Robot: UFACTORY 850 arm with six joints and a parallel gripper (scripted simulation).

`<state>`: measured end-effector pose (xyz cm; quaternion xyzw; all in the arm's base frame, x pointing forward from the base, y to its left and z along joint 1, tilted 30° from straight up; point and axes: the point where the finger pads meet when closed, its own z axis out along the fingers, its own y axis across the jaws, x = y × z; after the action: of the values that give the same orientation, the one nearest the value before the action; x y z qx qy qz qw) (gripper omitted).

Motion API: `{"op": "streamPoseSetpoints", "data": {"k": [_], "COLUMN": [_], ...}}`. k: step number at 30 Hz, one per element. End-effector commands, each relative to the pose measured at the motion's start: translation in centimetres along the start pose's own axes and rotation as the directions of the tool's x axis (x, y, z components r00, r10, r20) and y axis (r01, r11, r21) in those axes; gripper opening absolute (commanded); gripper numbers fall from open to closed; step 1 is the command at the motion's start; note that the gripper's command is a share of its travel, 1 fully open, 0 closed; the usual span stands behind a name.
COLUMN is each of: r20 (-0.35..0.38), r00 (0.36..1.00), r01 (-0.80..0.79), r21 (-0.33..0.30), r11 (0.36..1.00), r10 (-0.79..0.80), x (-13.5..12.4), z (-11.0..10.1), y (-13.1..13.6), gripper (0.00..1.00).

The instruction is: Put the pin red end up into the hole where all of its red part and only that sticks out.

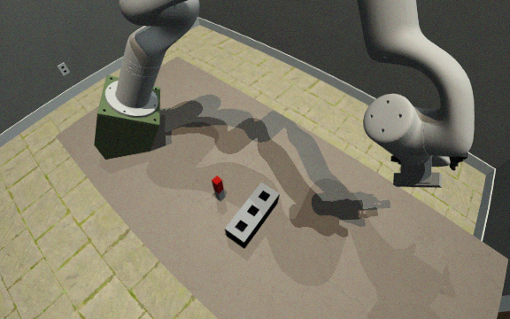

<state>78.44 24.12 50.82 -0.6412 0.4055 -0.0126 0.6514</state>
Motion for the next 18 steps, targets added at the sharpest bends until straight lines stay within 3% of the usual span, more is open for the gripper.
{"op": "streamPoseSetpoints", "data": {"k": [1, 17, 18], "r20": [0.0, 0.0, 0.002], "r00": [1.0, 1.0, 0.994], "r01": [0.002, 0.002, 0.104], "r21": [0.002, 0.002, -0.211], "r11": [1.0, 1.0, 0.972], "r10": [-0.002, -0.002, -0.106], "x": [-0.1, -0.1, 0.7], "z": [0.0, 0.0, -1.3], "y": [-0.2, -0.2, 5.8], "gripper": [1.0, 1.0, 1.0]}}
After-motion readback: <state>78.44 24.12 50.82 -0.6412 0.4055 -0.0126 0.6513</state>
